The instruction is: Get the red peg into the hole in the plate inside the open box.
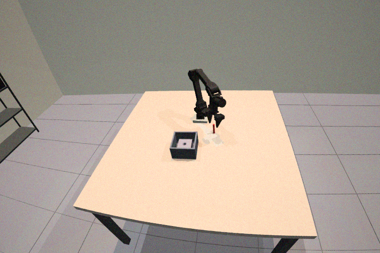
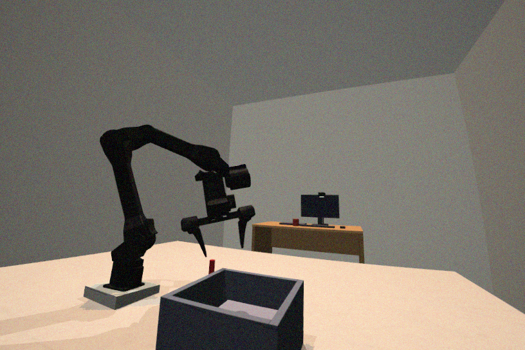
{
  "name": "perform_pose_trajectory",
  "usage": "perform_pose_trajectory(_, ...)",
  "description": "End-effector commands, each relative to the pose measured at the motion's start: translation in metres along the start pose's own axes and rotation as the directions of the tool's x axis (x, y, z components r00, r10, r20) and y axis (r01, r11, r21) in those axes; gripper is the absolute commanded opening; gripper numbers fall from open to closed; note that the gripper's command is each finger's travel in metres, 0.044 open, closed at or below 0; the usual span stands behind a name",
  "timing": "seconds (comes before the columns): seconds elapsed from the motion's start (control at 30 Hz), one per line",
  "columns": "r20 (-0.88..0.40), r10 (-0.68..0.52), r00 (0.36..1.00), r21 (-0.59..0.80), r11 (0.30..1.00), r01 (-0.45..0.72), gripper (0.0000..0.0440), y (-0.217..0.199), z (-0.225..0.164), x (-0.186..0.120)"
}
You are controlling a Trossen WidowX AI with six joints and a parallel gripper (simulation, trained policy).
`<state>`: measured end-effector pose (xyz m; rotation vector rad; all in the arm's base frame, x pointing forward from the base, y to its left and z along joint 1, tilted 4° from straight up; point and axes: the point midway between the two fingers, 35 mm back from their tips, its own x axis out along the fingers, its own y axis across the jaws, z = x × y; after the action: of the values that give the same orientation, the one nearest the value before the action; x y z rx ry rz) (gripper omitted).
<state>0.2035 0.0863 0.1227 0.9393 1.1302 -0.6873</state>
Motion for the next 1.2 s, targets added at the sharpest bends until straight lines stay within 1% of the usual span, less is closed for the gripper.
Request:
perform_pose_trajectory(0.0,0.0,-0.052,0.999,-0.028,0.998,0.052,0.044,-0.009,-0.006,0.015)
perform_pose_trajectory(0.33,-0.011,-0.07,0.997,-0.056,0.996,0.069,0.044,-0.023,-0.019,0.058)
perform_pose_trajectory(0.4,-0.014,-0.069,0.998,-0.055,0.996,0.068,0.0435,-0.025,-0.021,0.064)
perform_pose_trajectory(0.43,-0.016,-0.07,0.997,-0.054,0.996,0.069,0.0424,-0.026,-0.022,0.067)
perform_pose_trajectory(0.5,-0.022,-0.074,0.997,-0.048,0.996,0.072,0.038,-0.028,-0.024,0.072)
perform_pose_trajectory(0.97,-0.112,-0.127,0.985,-0.058,0.991,0.121,0.0013,-0.035,-0.029,0.076)
perform_pose_trajectory(1.0,-0.118,-0.13,0.985,-0.059,0.991,0.124,0.0,-0.035,-0.029,0.076)
perform_pose_trajectory(1.17,-0.065,-0.097,0.993,-0.091,0.992,0.091,0.0,-0.026,-0.016,0.067)
